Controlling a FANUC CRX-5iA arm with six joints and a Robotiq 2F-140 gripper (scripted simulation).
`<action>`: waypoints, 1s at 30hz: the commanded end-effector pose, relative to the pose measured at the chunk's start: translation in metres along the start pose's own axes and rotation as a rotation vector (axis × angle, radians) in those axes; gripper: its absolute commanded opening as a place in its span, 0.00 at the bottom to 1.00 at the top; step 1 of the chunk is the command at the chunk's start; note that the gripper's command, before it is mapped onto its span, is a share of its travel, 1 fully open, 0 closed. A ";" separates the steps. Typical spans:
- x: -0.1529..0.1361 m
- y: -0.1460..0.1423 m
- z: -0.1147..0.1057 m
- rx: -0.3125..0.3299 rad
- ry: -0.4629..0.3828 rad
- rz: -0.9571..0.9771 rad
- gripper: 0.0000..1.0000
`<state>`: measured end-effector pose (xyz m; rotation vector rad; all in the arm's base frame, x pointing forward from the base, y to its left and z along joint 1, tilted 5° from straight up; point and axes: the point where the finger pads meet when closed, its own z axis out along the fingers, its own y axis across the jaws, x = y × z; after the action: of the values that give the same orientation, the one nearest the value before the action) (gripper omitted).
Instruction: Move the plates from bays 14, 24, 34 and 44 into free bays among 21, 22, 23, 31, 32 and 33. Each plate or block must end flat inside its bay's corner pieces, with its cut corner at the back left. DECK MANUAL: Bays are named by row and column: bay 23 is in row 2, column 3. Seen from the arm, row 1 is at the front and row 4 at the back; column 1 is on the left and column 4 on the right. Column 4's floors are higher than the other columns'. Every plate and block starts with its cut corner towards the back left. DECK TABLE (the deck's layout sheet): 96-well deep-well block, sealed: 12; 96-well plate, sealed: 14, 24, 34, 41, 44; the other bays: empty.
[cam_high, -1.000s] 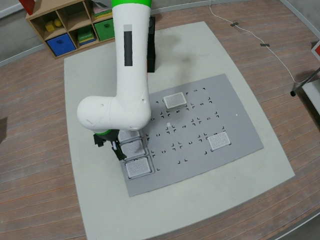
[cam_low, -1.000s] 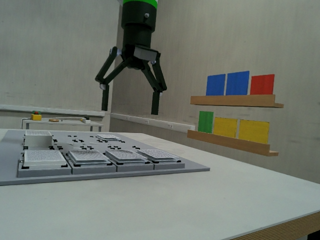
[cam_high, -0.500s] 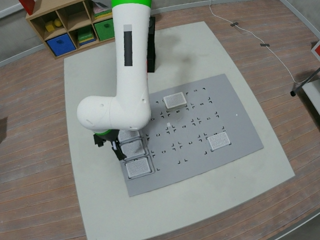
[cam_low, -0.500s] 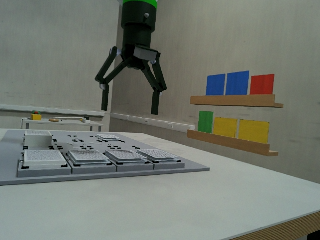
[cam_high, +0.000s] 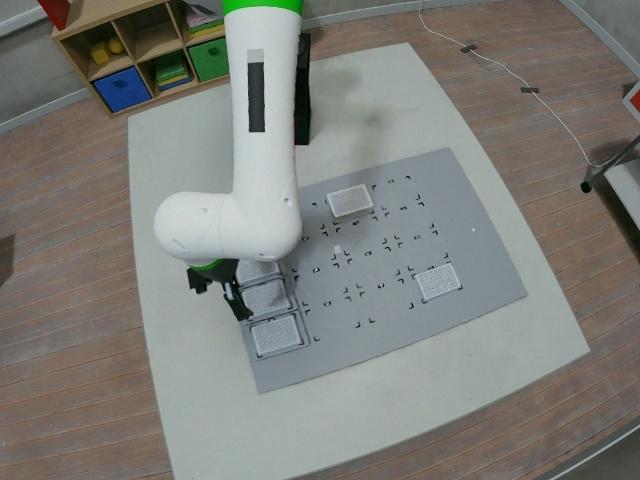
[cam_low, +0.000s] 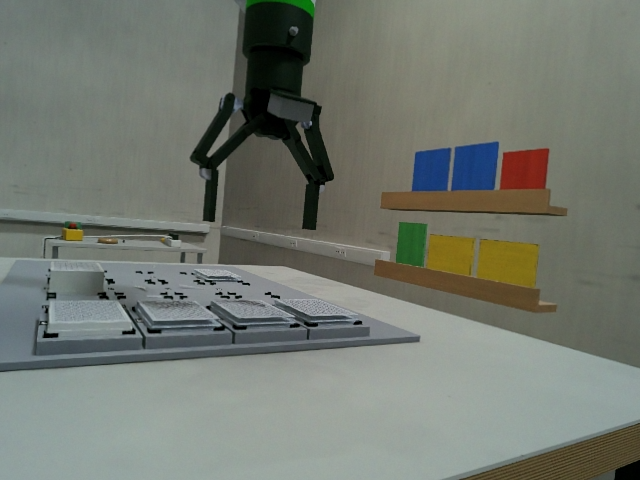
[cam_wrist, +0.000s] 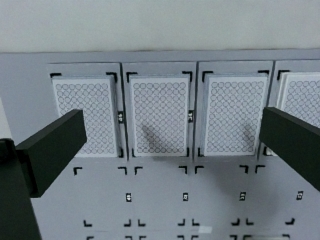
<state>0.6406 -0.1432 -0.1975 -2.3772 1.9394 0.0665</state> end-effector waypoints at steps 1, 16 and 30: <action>0.000 -0.001 -0.001 0.002 0.001 0.000 1.00; 0.001 -0.025 -0.001 0.002 0.001 0.000 1.00; 0.001 -0.081 -0.002 0.002 0.001 0.000 1.00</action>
<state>0.7009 -0.1306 -0.1953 -2.3763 1.9387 0.0609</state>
